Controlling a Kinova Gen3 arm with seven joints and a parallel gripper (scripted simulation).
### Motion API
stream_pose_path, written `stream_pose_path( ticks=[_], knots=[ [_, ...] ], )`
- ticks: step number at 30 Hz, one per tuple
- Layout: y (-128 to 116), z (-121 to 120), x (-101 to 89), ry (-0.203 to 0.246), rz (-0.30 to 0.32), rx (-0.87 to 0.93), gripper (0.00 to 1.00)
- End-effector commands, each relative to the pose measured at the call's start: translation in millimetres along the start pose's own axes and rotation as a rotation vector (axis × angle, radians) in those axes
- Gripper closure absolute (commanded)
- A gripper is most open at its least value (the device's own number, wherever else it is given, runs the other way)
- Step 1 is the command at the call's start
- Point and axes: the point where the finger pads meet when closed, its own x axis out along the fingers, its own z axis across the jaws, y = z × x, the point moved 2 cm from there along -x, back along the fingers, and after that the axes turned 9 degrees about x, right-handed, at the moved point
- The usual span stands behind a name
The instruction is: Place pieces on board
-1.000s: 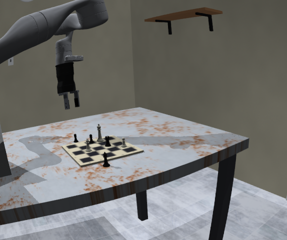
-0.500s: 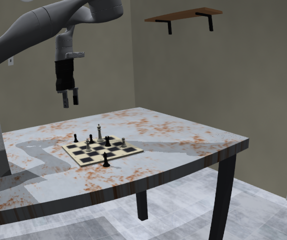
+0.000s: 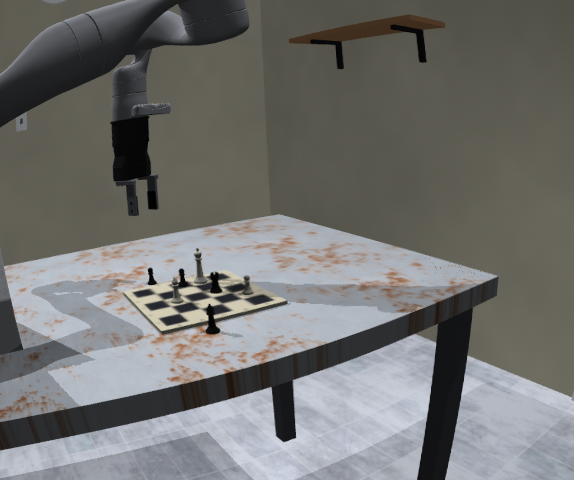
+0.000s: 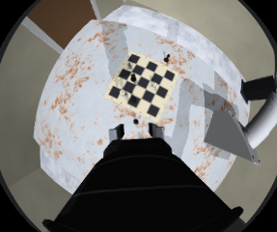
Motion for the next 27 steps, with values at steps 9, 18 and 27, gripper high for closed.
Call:
stream_pose_path(
  ticks=[9,18,27],
  knots=[
    [0.1,-0.5,-0.7,0.002,-0.001,-0.010,0.00],
    [1.0,-1.2,1.3,0.001,0.000,-0.068,0.00],
    [3.3,-3.1,7.1,0.000,0.001,-0.246,0.00]
  ],
)
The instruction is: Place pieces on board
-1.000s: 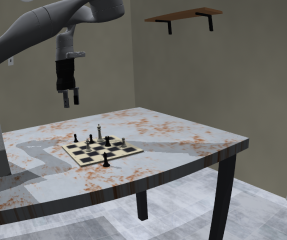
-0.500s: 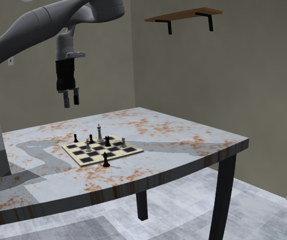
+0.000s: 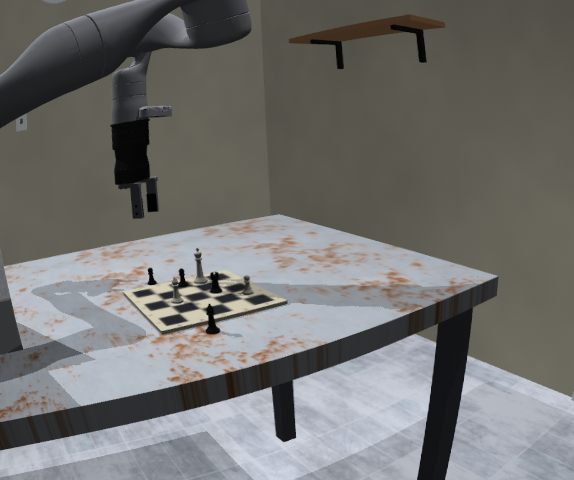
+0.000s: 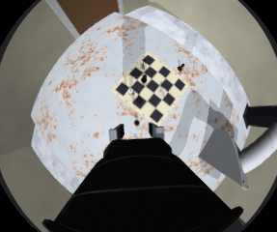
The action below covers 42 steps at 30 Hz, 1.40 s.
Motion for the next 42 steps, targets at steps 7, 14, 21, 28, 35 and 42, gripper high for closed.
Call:
stream_pose_path(
  ticks=[7,14,21,28,35,42],
  knots=[
    [3,-1,6.4,-0.004,-0.001,-0.172,0.00],
    [4,-2,14.2,-0.005,-0.002,-0.416,0.00],
    [3,-2,22.4,-0.005,-0.003,-0.679,0.00],
    [2,-2,27.8,-0.005,-0.004,-0.860,0.00],
    [0,0,34.2,-0.003,-0.006,-1.079,0.00],
    [-1,1,37.7,-0.002,-0.007,-1.200,0.00]
  ],
)
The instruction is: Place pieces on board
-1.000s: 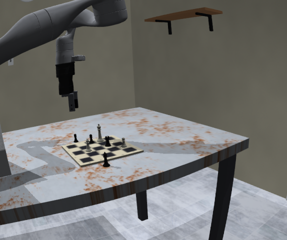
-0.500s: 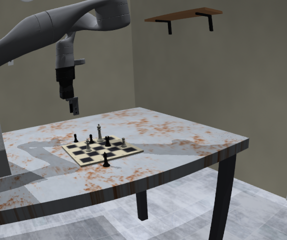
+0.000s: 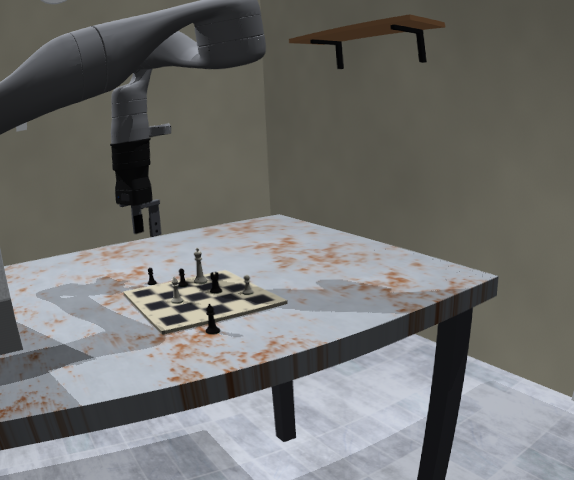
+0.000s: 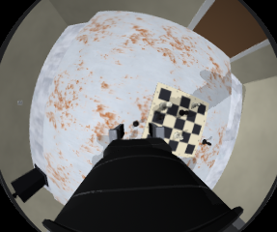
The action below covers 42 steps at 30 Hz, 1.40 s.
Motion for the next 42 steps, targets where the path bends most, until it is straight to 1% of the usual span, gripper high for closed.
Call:
stream_pose_path(
  ticks=[1,10,21,22,42],
  knots=[
    [-0.4,0.4,1.1,0.002,-0.001,-0.034,0.00],
    [-2.4,-0.2,4.3,0.003,-0.001,-0.146,0.00],
    [-2.8,-0.3,4.8,0.003,-0.001,-0.166,0.00],
    [-2.8,-0.3,4.8,0.003,-0.001,-0.166,0.32],
    [-2.8,-0.3,4.8,0.003,-0.001,-0.166,0.32]
  ],
)
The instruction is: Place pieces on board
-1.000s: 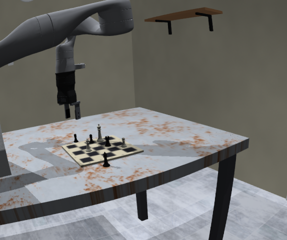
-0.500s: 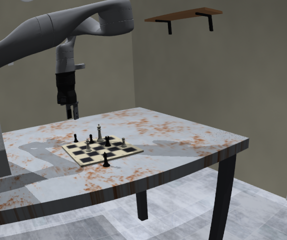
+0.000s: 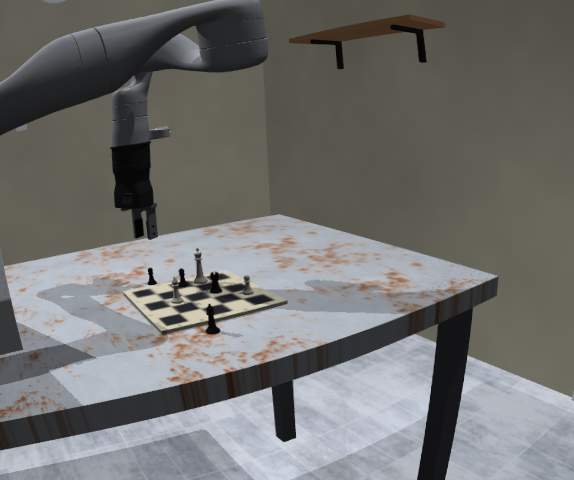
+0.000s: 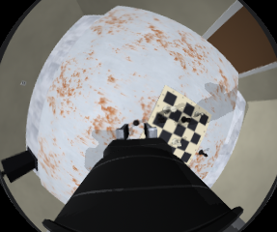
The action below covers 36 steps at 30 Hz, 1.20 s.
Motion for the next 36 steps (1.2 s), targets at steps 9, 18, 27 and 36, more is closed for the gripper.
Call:
stream_pose_path(
  ticks=[9,18,27,36],
  knots=[
    [0,0,-1.0,0.001,0.002,0.000,0.32],
    [0,0,-0.7,0.001,0.002,0.000,0.32],
    [1,0,2.2,0.001,0.002,0.000,0.32],
    [1,0,11.5,0.001,0.002,0.000,0.32]
  ],
)
